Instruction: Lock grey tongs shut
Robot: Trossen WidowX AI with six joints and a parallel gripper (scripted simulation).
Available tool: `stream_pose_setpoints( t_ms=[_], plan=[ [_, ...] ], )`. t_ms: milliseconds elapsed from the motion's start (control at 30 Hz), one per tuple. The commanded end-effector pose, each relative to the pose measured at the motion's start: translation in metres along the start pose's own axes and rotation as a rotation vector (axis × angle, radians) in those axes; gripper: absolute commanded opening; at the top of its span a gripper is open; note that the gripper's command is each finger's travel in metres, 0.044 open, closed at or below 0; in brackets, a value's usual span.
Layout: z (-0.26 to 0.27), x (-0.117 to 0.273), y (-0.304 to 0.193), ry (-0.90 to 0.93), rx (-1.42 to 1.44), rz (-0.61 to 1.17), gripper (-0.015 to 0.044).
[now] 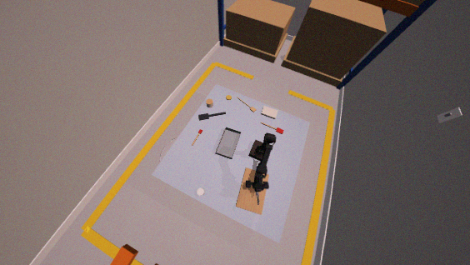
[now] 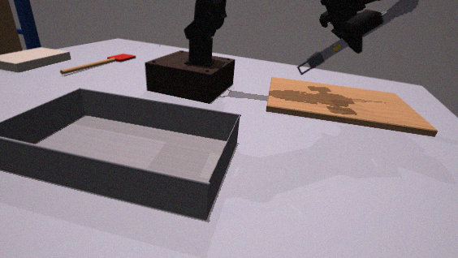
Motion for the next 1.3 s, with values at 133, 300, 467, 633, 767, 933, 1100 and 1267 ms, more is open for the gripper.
stream_pose_setpoints(
  t_ms=[133, 300, 467, 633, 767, 933, 1100, 1267],
  plan=[
    [-0.001, -0.005, 0.008, 0.008, -0.001, 0.132, -0.0150],
    [-0.001, -0.008, 0.011, 0.015, -0.002, 0.211, -0.0150],
    [-0.001, -0.009, 0.013, 0.021, 0.000, 0.290, -0.0150],
    [-0.001, -0.010, 0.015, 0.028, 0.002, 0.370, -0.0150],
    [0.000, -0.010, 0.016, 0.032, 0.006, 0.433, -0.0150],
    [0.001, -0.009, 0.017, 0.038, 0.012, 0.513, -0.0150],
    [0.001, -0.008, 0.019, 0.043, 0.019, 0.593, -0.0150],
    [0.002, -0.006, 0.019, 0.046, 0.026, 0.648, -0.0150]
  ],
)
Point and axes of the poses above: the point midway between the two fingers, 35 mm back from their tips, its own x axis back along the fingers, its own z axis across the jaws, y = z × x, the point moved 2 cm from there along x, back along the fingers, and after that the axes turned 6 degrees about x, right-handed, at the moved point
